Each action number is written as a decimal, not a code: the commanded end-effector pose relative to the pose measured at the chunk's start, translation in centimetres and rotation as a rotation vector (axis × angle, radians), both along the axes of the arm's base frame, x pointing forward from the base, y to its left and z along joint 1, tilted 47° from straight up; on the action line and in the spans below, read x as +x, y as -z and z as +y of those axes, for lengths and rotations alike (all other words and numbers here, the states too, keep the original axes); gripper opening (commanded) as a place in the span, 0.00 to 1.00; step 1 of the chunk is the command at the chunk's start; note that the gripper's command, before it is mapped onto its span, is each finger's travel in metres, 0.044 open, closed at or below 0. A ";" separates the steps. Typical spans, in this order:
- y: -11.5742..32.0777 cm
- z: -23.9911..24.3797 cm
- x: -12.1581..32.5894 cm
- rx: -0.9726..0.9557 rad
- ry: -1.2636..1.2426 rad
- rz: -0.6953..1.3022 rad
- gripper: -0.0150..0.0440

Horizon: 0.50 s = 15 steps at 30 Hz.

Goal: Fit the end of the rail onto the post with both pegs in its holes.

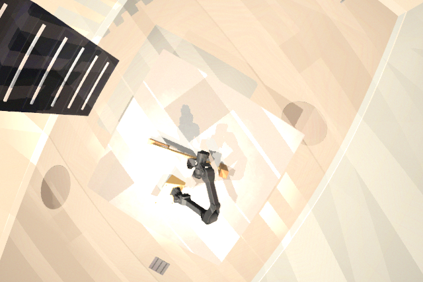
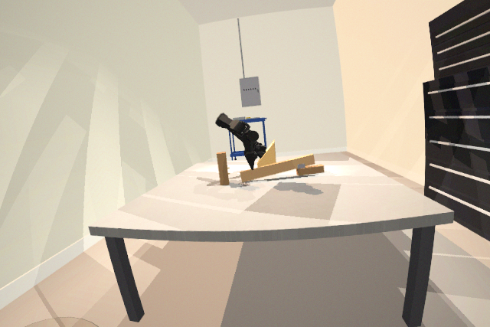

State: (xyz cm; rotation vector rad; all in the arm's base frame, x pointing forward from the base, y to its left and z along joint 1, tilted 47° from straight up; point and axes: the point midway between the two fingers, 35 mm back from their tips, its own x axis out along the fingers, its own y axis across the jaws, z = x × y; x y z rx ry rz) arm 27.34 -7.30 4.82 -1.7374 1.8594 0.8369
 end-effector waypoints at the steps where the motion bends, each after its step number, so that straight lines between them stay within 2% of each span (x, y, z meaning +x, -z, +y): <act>1: 0.6 -0.6 -0.3 -0.002 -0.002 0.010 1.00; 15: 2.1 -2.3 -0.5 -0.004 -0.002 0.010 1.00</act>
